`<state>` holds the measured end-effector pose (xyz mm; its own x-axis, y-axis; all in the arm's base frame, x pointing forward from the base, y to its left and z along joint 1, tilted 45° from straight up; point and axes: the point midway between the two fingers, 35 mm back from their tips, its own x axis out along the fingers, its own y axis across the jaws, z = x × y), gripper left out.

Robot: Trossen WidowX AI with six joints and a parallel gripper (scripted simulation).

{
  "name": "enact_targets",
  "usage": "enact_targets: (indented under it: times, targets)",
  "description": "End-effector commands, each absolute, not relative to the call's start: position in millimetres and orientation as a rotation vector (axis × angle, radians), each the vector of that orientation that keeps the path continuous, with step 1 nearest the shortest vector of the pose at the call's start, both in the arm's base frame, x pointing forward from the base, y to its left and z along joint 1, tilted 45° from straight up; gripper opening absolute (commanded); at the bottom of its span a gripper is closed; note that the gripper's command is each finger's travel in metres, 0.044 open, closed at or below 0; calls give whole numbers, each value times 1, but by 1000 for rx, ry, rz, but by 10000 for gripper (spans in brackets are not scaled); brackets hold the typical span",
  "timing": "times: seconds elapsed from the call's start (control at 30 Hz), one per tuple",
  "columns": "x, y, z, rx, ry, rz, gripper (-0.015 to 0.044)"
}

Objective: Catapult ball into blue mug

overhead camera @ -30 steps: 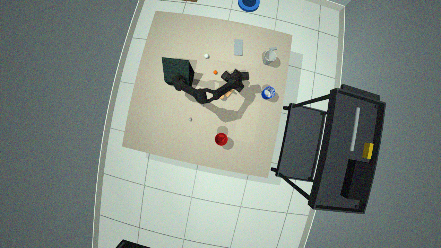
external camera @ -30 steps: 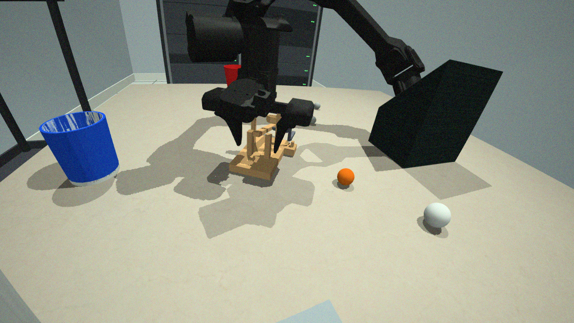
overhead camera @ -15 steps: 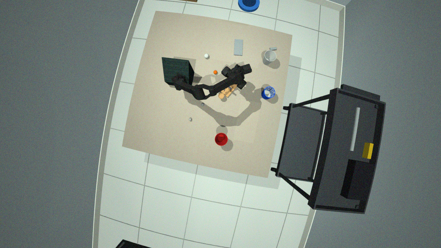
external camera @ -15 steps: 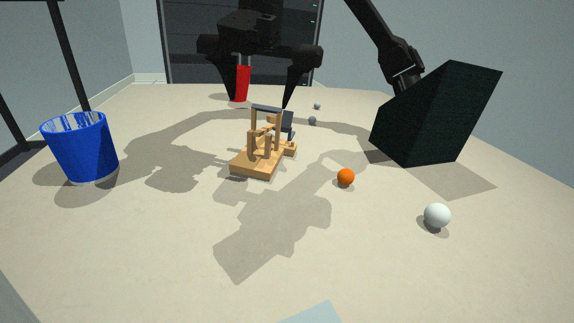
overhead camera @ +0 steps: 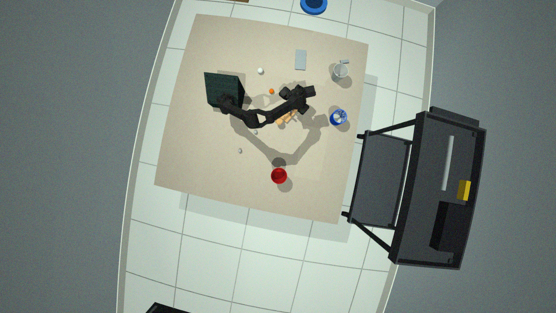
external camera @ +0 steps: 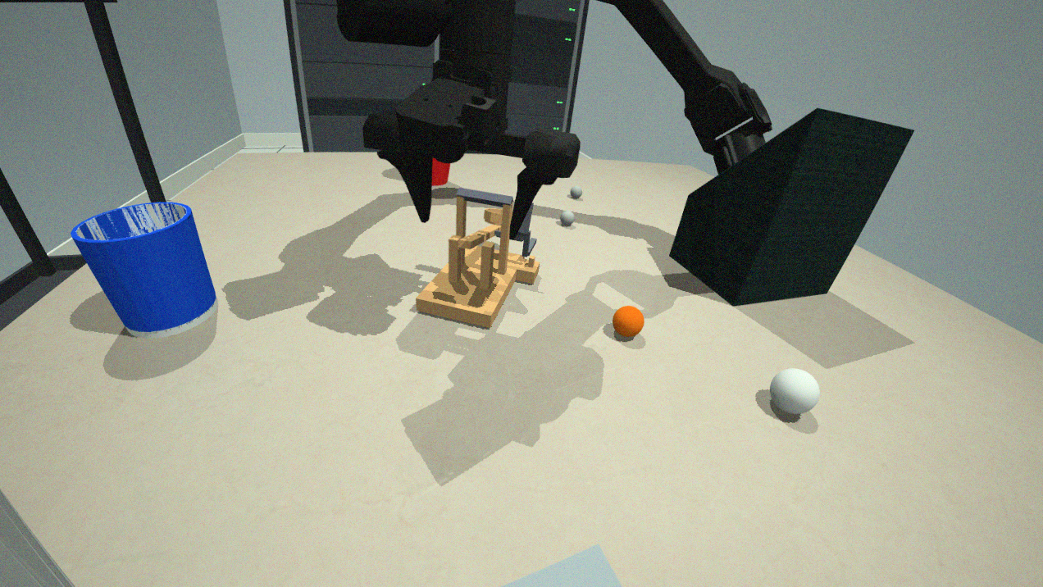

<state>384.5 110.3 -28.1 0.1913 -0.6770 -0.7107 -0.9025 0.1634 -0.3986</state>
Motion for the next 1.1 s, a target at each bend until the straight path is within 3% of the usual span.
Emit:
enact_targets:
  times: [0.0,1.07]
  targets:
    - [385,105,-33,-1582,1553,321,440]
    - [393,72,-65,-1584,1553,318,440]
